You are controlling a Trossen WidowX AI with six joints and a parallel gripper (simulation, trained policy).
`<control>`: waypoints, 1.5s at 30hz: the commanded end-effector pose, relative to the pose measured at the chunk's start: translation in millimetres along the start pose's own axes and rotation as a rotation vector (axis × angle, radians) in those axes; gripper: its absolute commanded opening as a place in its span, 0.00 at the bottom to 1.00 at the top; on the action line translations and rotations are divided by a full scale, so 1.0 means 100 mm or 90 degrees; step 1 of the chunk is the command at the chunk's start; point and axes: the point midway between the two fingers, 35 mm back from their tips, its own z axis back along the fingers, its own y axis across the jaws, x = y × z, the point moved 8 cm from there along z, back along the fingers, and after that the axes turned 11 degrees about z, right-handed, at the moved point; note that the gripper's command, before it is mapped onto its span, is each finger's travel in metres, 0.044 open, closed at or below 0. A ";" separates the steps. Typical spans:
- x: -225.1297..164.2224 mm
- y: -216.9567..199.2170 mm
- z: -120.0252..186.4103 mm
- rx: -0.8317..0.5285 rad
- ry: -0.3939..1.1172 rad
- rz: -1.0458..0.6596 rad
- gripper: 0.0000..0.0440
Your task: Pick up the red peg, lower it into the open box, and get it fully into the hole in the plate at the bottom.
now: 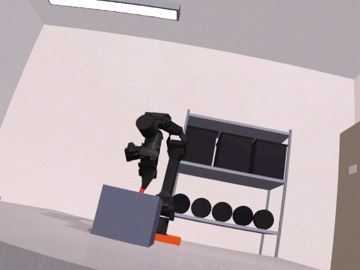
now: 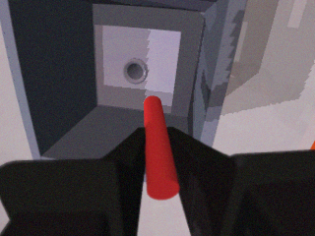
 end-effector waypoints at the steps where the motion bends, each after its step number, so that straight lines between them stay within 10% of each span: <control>1: 0.06 0.02 -0.10 -0.007 0.009 0.003 0.00; 29: 0.28 0.18 -0.90 -0.024 0.059 0.066 0.00; 36: 0.28 0.19 -1.00 -0.039 0.074 0.080 0.25; 45: 0.37 0.26 -0.90 -0.022 0.104 0.072 0.25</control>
